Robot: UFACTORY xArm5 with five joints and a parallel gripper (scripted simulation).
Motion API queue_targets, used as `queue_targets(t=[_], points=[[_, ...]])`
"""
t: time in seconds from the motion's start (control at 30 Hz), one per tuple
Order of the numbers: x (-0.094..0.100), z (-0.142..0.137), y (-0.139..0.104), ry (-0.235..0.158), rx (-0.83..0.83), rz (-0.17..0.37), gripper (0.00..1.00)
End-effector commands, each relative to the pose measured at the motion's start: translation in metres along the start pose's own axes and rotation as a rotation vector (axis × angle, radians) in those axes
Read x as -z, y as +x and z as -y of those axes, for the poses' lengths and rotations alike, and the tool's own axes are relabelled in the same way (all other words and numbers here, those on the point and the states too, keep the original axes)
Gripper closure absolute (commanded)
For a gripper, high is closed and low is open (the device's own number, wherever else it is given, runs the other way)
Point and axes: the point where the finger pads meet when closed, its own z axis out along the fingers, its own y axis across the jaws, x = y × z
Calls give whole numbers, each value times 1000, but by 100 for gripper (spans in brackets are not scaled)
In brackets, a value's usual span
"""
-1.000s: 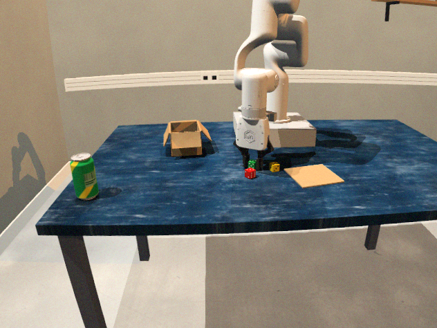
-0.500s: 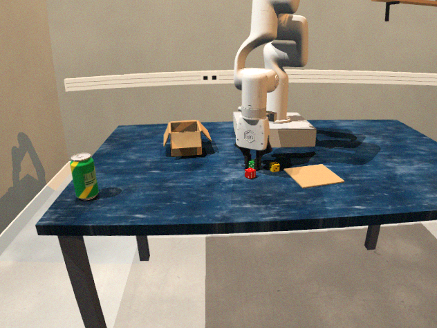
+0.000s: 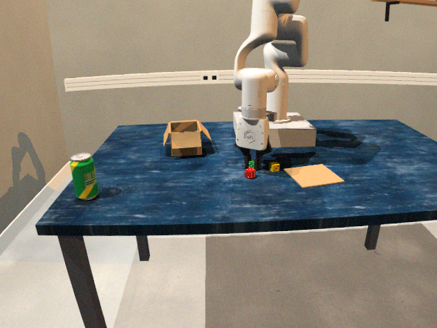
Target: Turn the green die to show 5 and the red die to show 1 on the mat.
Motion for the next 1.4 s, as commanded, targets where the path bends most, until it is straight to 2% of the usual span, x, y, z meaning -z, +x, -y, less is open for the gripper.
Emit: queue_targets(t=[0.0,0.33,0.47,0.67,0.73,0.9,1.3,1.37], points=[[1,0,-1,-1,0,3,79],[7,0,-1,-1,0,3,79],[27,0,-1,-1,0,3,79],[72,1,-1,-1,0,3,79],[72,1,-1,-1,0,3,79],[97,1,-1,-1,0,3,79],[101,1,-1,-1,0,3,79],[101,-5,-7,0,27,3,79]])
